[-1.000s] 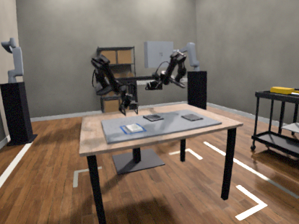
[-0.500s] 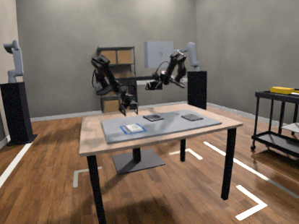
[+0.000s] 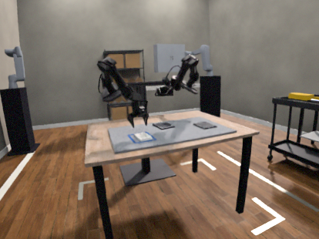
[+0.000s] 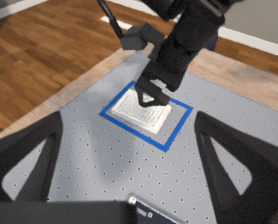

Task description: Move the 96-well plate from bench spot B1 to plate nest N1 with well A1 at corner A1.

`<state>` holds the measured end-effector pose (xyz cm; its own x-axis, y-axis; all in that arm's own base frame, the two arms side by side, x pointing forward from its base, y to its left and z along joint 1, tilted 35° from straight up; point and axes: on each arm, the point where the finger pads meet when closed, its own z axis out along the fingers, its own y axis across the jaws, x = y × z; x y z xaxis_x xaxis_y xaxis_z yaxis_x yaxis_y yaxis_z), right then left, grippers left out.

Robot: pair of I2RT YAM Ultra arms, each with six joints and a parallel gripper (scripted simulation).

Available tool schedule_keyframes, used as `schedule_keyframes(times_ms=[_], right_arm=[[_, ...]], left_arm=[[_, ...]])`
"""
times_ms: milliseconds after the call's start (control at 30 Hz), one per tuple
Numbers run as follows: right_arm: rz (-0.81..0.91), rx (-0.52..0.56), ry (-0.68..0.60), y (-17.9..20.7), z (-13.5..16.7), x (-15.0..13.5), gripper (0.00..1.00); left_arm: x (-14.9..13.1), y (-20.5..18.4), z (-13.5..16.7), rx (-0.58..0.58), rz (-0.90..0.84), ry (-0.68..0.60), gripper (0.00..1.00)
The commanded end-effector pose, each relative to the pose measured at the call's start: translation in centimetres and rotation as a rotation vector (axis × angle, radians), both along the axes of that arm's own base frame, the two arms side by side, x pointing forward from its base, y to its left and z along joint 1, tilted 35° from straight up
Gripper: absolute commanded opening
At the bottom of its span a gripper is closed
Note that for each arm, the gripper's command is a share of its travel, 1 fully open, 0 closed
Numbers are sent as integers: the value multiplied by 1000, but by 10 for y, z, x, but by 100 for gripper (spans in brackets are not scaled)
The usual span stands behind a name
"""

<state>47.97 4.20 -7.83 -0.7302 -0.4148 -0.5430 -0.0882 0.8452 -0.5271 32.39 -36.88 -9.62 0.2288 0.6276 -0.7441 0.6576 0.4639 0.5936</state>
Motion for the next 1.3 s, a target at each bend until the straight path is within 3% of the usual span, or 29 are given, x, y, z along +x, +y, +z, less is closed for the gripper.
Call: schedule_keyframes(times_ms=[0,433,1267], right_arm=[[-111,0,183,4,-11,-11,100],[-260,41,309,7,-11,15,100],[-260,51,278,0,-22,33,100]], left_arm=[[-8,-1,-3,2,-12,12,100],[-8,-1,-3,2,-12,12,100],[-8,-1,-3,2,-12,12,100]])
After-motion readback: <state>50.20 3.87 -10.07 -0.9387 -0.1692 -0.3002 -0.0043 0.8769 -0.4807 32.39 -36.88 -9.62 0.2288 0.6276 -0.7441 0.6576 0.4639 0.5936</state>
